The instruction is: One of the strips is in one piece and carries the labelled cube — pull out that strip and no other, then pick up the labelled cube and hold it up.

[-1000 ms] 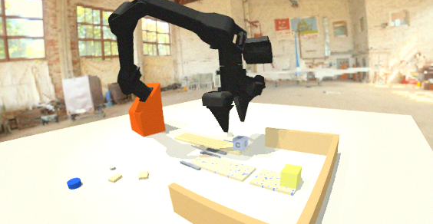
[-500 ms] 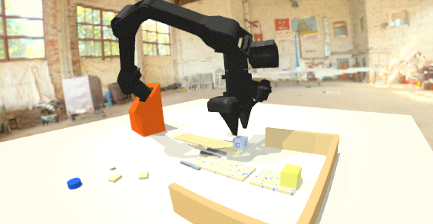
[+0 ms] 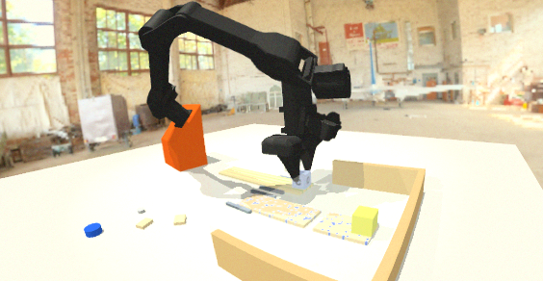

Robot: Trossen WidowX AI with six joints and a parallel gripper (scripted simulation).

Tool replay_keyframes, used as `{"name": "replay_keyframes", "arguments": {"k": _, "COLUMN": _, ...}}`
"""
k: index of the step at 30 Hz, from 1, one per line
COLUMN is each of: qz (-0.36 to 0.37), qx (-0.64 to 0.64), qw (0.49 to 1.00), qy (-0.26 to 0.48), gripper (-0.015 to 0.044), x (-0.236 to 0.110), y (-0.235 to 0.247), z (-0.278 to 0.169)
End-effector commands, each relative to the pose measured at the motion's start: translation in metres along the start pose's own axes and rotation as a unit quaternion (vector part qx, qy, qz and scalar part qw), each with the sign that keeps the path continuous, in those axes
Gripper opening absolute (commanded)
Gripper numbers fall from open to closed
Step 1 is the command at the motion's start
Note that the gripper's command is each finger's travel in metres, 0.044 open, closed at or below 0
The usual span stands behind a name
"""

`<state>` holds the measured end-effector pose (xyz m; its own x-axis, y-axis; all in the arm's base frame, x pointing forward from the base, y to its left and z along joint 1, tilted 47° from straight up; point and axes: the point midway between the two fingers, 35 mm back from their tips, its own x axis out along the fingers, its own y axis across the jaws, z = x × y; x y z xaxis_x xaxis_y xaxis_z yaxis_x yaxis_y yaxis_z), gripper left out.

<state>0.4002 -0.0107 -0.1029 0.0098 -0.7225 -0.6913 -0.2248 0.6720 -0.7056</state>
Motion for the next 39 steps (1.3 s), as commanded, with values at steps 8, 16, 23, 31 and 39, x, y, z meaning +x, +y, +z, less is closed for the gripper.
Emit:
{"name": "replay_keyframes", "arguments": {"k": 8, "qz": -0.004, "qx": -0.004, "qw": 1.000, "qy": 0.000, "gripper": 0.0250, "x": 0.016, "y": 0.000, "z": -0.002}}
{"name": "replay_keyframes", "arguments": {"k": 16, "qz": -0.001, "qx": 0.000, "qw": 1.000, "qy": 0.001, "gripper": 0.0125, "x": 0.014, "y": 0.000, "z": -0.001}}
{"name": "replay_keyframes", "arguments": {"k": 23, "qz": -0.001, "qx": 0.000, "qw": 1.000, "qy": 0.001, "gripper": 0.0000, "x": 0.012, "y": 0.000, "z": -0.003}}
{"name": "replay_keyframes", "arguments": {"k": 31, "qz": -0.001, "qx": -0.003, "qw": 1.000, "qy": 0.001, "gripper": 0.0000, "x": -0.010, "y": 0.003, "z": -0.031}}
{"name": "replay_keyframes", "arguments": {"k": 39, "qz": -0.003, "qx": -0.005, "qw": 1.000, "qy": 0.001, "gripper": 0.0000, "x": -0.028, "y": 0.005, "z": -0.061}}
